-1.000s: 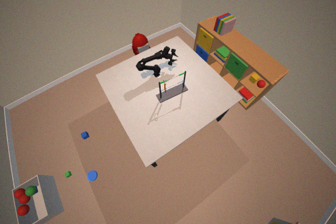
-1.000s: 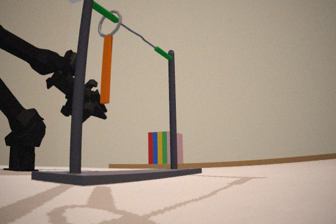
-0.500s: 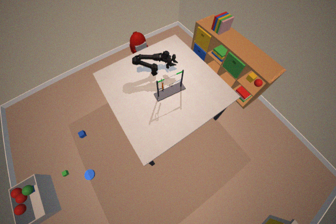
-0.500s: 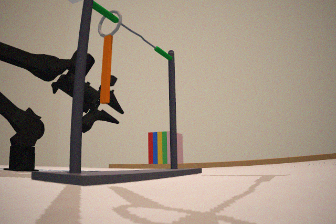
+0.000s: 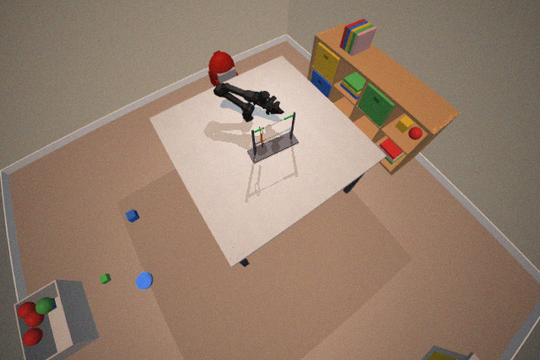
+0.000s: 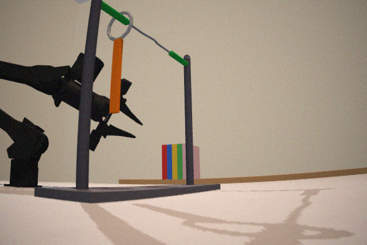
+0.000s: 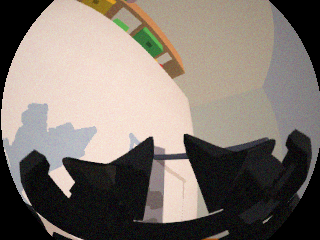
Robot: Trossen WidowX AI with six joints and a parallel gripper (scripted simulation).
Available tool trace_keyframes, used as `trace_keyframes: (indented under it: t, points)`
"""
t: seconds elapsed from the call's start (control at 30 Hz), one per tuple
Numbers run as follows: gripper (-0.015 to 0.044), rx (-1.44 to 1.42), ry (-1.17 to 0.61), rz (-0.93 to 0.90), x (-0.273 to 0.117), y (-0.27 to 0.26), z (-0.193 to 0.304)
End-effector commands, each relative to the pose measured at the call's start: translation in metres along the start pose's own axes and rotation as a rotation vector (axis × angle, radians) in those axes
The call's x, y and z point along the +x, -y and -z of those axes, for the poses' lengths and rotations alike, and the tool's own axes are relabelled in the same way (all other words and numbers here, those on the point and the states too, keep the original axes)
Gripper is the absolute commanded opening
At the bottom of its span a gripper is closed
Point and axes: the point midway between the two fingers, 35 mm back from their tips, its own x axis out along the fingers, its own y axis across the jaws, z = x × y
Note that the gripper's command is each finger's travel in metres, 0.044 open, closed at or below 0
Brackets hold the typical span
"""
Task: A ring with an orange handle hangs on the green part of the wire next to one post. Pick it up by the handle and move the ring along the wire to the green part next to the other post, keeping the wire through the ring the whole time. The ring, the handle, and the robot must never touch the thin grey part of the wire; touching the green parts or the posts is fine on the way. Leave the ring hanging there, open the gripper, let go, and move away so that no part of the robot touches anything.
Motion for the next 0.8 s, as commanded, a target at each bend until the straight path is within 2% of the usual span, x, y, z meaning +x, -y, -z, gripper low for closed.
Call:
trace_keyframes:
  t: [0.0,0.77]
  points:
    - [0.016,0.135,-0.037,0.027,-0.001,0.001,0.018]
    - [0.016,0.924,-0.187,0.318,-0.032,-0.002,0.124]
